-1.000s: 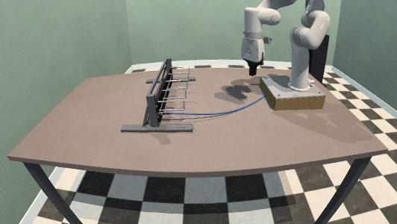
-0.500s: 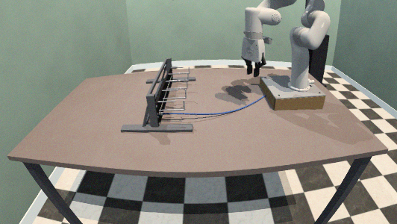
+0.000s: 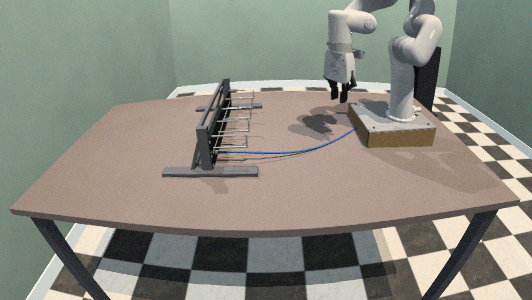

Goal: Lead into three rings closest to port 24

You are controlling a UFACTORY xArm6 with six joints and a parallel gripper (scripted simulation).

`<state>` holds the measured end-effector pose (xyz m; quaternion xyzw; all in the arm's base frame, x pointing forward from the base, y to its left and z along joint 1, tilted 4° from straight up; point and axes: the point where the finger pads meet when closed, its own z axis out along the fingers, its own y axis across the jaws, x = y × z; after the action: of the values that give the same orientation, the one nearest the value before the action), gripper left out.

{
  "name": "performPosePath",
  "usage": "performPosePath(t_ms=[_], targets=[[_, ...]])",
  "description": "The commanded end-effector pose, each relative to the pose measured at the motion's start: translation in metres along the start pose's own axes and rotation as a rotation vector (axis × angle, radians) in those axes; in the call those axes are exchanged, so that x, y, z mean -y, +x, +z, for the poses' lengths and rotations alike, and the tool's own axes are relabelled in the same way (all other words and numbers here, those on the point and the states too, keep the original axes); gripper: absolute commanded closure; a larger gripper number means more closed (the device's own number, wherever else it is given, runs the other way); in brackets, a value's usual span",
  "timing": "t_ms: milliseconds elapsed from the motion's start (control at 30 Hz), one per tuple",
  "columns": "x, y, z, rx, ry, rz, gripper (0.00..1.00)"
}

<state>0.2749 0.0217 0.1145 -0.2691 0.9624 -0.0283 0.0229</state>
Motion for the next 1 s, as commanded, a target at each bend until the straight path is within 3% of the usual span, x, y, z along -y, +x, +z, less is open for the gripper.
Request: performPosePath(t_ms=[0, 467, 700, 967], targets=[[0.001, -0.001, -0.001, 0.003, 0.001, 0.0, 0.67], [0.001, -0.001, 0.005, 0.003, 0.002, 0.0, 0.67], [0.0, -0.001, 0.016, 0.003, 0.002, 0.0, 0.67], [0.0, -0.001, 0.045, 0.003, 0.002, 0.0, 0.67]])
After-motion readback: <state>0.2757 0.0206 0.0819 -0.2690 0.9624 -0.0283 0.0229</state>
